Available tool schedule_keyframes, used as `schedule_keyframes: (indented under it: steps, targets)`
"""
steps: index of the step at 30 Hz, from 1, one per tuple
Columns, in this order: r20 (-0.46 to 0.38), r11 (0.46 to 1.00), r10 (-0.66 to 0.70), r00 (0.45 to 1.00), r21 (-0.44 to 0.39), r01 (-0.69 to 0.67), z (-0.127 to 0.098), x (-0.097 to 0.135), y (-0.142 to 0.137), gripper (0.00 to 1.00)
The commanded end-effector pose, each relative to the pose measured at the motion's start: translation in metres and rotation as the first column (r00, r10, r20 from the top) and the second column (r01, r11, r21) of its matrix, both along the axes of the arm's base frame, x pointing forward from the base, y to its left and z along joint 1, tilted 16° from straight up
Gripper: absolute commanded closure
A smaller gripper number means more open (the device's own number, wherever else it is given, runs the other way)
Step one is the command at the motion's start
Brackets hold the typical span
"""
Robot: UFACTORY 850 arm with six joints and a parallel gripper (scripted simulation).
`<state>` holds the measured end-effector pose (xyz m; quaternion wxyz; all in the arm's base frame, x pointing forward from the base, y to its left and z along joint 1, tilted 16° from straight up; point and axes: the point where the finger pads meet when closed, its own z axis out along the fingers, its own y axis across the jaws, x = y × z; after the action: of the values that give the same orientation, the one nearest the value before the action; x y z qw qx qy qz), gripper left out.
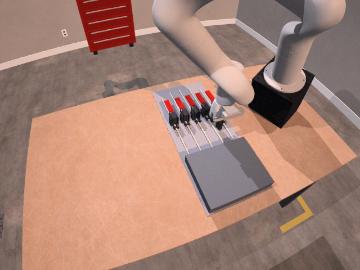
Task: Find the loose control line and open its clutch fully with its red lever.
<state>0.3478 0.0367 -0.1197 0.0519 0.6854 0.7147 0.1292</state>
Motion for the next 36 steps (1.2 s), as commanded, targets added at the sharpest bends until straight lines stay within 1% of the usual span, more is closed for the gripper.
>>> schedule_keyframes:
  steps: [1, 17, 36]
  targets:
    - [0.001, 1.000, 0.000, 1.000, 0.000, 0.000, -0.007, 0.002, 0.001, 1.00]
    - [0.001, 1.000, 0.000, 1.000, 0.000, 0.000, -0.006, 0.004, 0.001, 1.00]
    - [0.001, 1.000, 0.000, 1.000, 0.000, 0.000, -0.003, 0.019, 0.001, 1.00]
